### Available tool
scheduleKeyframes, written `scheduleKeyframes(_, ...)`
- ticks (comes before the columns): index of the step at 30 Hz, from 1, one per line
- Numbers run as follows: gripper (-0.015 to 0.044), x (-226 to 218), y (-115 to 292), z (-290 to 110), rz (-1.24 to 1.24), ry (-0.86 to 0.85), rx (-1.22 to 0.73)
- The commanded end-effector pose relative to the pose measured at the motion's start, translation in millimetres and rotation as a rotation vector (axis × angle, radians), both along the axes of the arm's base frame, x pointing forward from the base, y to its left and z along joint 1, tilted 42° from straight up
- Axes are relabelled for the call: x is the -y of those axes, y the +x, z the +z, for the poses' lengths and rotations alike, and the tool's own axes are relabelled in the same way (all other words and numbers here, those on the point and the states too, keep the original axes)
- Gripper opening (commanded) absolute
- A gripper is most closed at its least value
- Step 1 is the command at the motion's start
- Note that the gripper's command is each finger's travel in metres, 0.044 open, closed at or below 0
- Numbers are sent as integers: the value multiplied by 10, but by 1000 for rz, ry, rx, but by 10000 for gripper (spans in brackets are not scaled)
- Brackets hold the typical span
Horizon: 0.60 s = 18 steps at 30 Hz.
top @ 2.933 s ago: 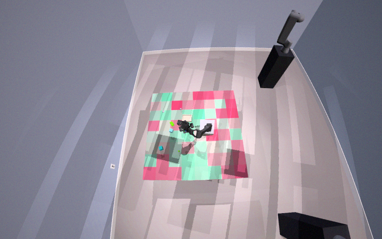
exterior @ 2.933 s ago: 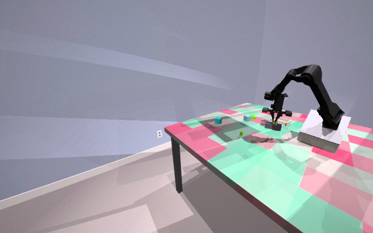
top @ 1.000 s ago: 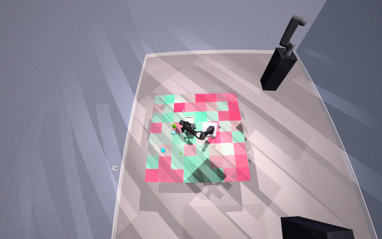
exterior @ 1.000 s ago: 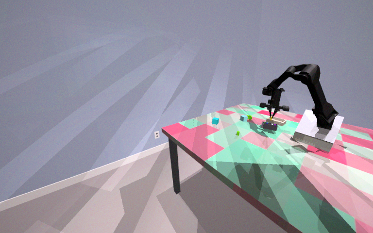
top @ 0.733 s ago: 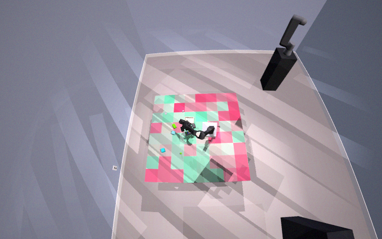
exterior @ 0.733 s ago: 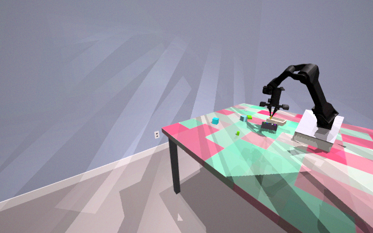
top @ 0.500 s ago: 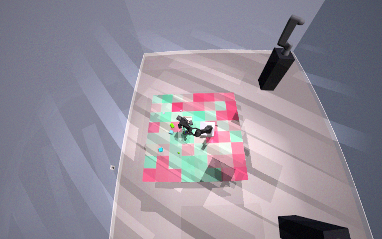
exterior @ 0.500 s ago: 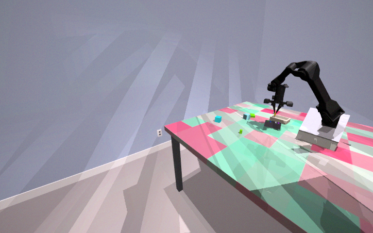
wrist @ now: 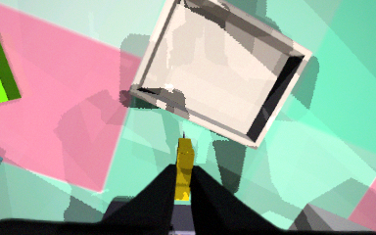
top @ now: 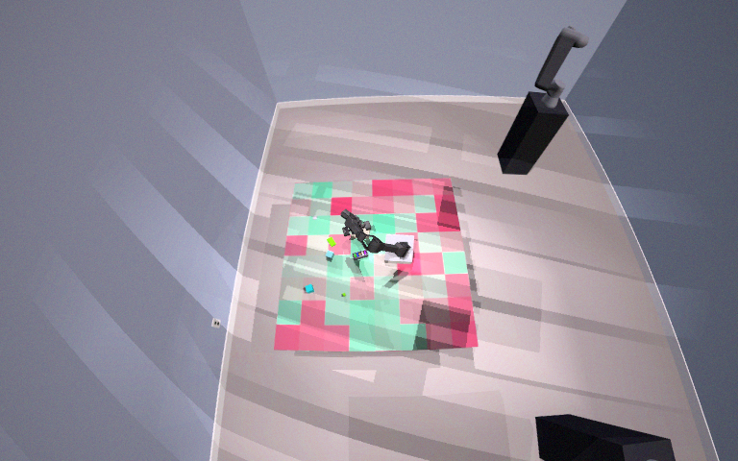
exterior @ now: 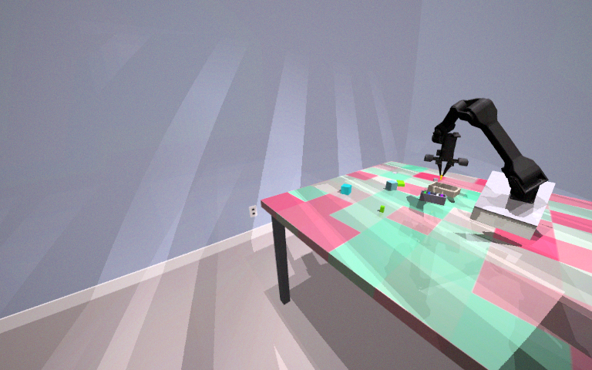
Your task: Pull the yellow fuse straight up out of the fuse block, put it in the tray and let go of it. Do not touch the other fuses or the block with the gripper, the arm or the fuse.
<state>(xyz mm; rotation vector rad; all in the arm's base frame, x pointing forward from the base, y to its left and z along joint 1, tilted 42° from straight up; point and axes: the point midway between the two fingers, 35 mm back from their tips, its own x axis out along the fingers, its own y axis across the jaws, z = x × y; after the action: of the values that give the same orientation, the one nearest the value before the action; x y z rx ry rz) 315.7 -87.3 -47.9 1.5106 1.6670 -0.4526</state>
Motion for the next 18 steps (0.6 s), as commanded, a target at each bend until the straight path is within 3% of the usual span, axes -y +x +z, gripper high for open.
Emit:
scheduleKeyframes(1, 0, 168, -16, -150, 5, -3, 1)
scheduleKeyframes(9, 0, 453, -90, -446, 7, 3, 3)
scheduleKeyframes(18, 0, 413, -85, -509, 7, 3, 3)
